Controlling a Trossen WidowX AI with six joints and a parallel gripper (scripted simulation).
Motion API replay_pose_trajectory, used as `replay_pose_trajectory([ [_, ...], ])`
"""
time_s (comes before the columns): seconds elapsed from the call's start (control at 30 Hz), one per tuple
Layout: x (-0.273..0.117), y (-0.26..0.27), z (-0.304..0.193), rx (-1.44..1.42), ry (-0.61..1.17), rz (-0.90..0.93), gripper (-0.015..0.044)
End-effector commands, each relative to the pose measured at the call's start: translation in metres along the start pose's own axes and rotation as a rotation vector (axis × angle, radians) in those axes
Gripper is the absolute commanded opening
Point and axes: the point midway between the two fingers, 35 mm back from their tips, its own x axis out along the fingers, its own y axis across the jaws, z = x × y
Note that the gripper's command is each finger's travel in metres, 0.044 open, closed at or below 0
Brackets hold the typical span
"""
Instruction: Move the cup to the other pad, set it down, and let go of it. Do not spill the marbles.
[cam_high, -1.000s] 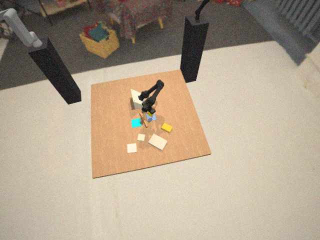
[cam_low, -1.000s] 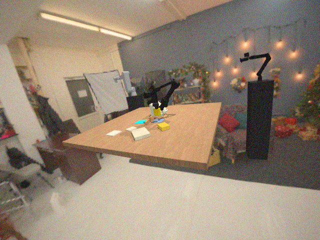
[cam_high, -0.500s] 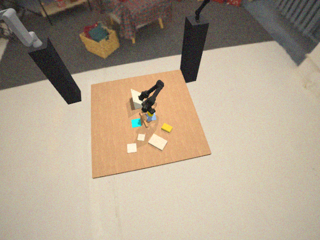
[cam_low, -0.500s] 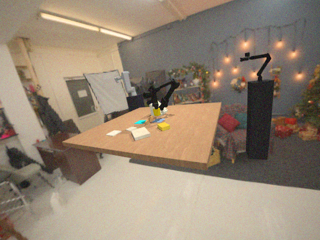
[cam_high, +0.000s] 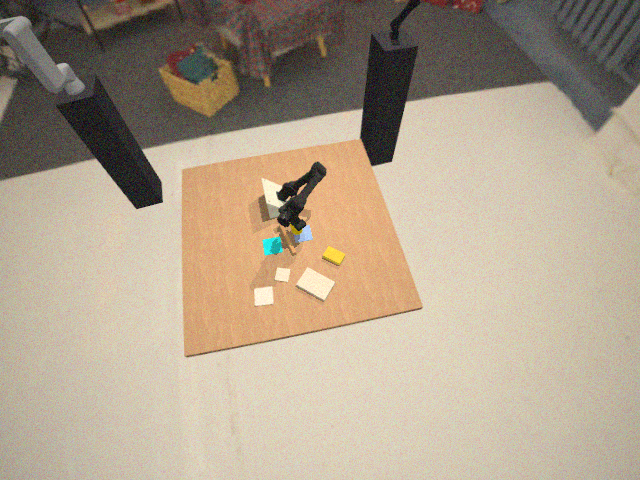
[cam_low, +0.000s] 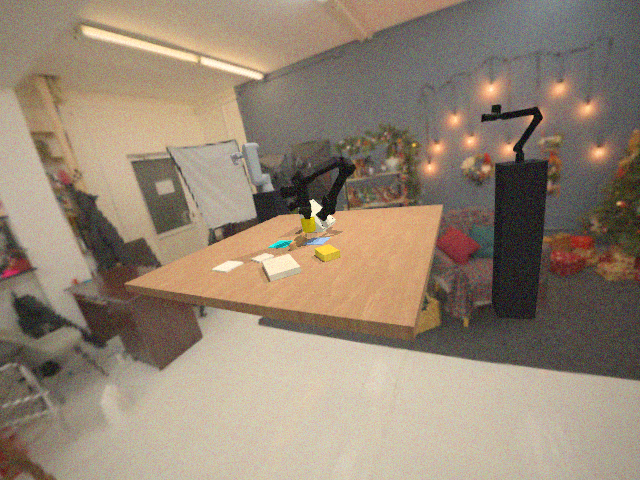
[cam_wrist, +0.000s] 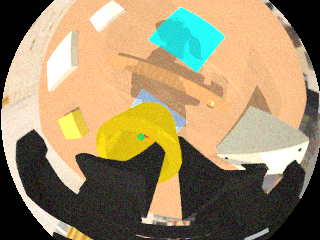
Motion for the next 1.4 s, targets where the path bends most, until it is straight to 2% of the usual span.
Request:
replay_pose_trajectory([
  [0.0,-0.002,-0.002,0.01,-0.005,-0.009,0.001,0.0],
  [1.37,-0.004,-0.025,0.089,-0.008,-0.015,0.0,0.0],
])
